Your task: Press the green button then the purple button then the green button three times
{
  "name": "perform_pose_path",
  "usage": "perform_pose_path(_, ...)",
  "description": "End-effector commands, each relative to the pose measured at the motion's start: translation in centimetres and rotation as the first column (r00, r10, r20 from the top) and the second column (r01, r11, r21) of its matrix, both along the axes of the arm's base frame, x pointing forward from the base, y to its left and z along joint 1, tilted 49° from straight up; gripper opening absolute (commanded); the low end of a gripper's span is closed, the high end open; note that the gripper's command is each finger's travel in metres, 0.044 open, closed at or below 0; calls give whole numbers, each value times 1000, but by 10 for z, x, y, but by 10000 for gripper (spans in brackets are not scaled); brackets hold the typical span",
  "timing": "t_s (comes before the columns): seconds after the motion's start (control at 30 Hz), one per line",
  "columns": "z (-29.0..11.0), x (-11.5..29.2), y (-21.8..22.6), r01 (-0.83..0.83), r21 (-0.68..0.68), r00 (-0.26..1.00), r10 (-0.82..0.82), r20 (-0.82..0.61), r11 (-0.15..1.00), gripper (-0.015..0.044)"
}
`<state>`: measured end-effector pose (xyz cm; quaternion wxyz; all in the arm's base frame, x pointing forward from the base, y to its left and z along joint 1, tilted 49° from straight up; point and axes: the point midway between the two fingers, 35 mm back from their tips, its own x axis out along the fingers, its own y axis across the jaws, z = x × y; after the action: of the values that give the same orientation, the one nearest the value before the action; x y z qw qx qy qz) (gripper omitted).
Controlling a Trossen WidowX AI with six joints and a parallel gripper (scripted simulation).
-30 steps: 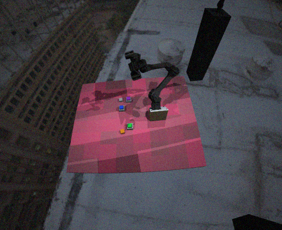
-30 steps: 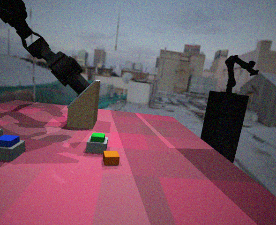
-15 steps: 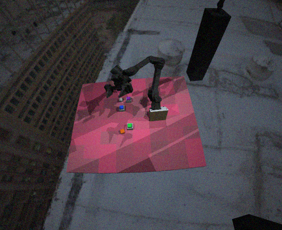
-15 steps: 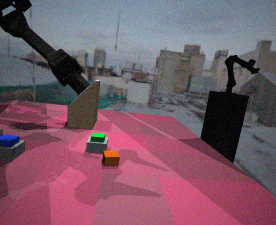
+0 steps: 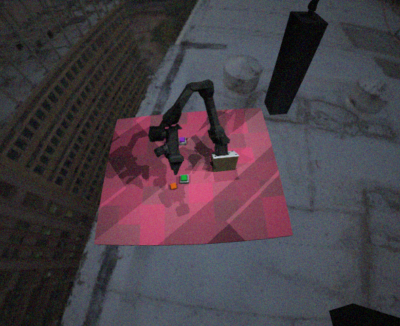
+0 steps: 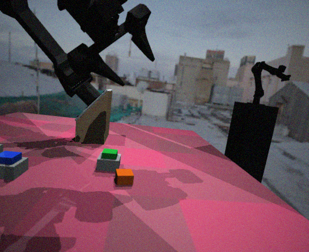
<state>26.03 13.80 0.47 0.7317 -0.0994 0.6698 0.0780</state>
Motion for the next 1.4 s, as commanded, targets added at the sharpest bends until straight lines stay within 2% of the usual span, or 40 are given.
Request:
perform_pose_path(0.0, -37, -26, -61, 297, -600, 946, -313, 81, 743, 400)
perform_pose_path(0.1, -39, -28, -72, 330, -694, 938, -308, 162, 640, 400)
perform_pose_path(0.57, -39, -28, -72, 331, -697, 937, -307, 164, 636, 400)
perform_pose_path(0.77, -78, -30, -117, 331, -699, 937, -307, 166, 634, 242)
perform_pose_path(1.03, -79, -30, -119, 331, -699, 937, -307, 166, 634, 32)
perform_pose_path(1.37, -79, -30, -119, 331, -699, 937, -307, 166, 634, 20)
